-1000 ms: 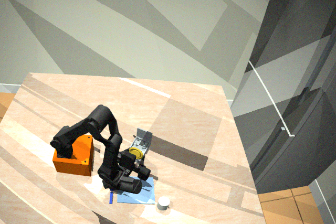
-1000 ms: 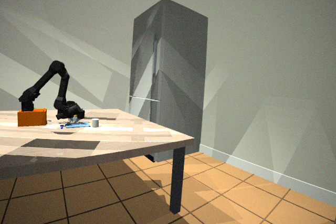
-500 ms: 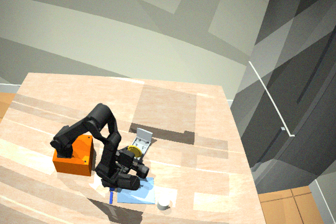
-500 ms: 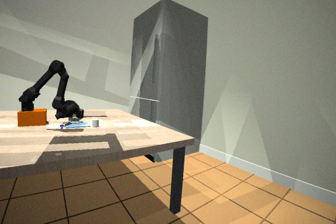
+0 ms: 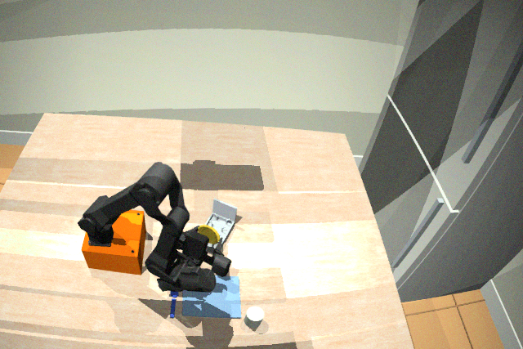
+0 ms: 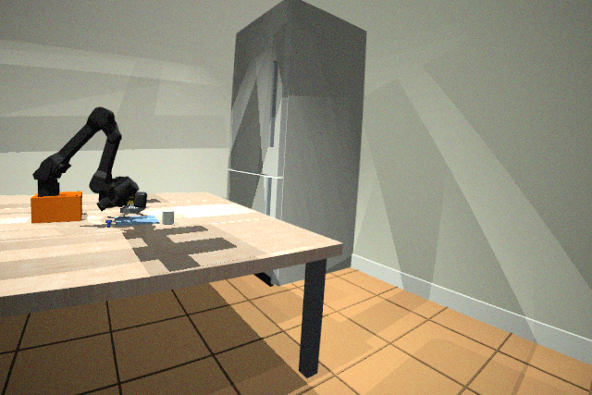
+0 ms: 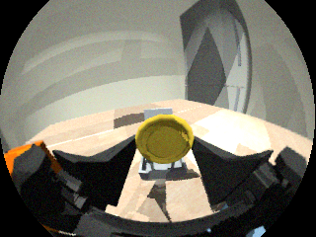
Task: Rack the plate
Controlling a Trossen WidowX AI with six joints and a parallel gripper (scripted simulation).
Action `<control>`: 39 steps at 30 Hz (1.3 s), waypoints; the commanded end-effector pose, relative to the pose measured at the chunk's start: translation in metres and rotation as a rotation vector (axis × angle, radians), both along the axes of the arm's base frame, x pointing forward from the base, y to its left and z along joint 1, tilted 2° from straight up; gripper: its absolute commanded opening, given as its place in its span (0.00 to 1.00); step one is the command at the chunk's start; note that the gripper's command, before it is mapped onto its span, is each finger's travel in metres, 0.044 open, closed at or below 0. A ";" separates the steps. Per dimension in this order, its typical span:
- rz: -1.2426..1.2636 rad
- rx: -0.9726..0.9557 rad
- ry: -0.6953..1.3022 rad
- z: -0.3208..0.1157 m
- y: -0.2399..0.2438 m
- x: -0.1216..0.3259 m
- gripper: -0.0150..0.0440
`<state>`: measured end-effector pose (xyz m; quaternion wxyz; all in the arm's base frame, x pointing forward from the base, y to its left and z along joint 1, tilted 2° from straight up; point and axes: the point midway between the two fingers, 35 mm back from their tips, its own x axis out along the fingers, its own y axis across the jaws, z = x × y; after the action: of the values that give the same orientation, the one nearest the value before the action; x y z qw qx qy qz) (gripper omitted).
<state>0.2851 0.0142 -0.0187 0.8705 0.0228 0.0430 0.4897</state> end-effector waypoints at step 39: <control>0.012 -0.015 0.009 -0.015 0.023 0.009 0.25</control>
<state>0.2927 0.0369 -0.0229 0.8666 0.0190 0.0484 0.4963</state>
